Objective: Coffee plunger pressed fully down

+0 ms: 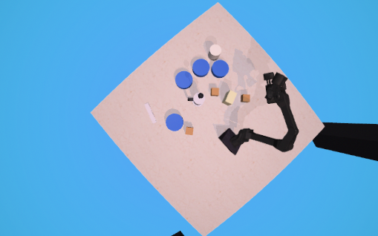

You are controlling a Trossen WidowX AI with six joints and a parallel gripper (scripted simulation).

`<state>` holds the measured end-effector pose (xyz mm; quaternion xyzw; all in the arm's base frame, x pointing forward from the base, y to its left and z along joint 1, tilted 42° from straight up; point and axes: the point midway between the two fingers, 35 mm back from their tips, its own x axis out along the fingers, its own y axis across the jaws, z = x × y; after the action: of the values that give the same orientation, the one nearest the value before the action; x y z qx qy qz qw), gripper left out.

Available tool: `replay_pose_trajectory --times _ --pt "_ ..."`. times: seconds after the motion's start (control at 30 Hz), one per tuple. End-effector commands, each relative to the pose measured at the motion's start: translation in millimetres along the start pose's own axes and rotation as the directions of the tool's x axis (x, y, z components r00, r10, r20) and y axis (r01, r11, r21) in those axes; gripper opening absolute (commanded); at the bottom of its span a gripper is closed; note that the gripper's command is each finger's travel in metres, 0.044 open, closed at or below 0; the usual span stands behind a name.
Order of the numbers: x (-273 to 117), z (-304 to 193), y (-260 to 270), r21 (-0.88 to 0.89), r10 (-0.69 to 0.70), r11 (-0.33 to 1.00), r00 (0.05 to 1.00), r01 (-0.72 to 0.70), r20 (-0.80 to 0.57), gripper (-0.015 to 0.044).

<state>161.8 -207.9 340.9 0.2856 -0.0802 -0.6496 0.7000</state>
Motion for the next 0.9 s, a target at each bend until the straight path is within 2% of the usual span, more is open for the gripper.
replay_pose_trajectory --times 0.0,0.23,0.5,0.67,0.87 --pt "-18 -42 38 -0.181 0.118 0.974 0.988 -0.135 -0.104 0.0440" --pt "-78 -120 88 -0.475 0.294 0.785 0.914 -0.398 -0.279 0.0440" --pt "-183 -203 109 -0.688 0.458 0.367 0.765 -0.626 -0.453 0.0440" --pt "-261 -244 95 -0.740 0.538 0.047 0.641 -0.671 -0.547 0.0440" --pt "-350 -278 55 -0.737 0.605 -0.305 0.475 -0.603 -0.639 0.0440"
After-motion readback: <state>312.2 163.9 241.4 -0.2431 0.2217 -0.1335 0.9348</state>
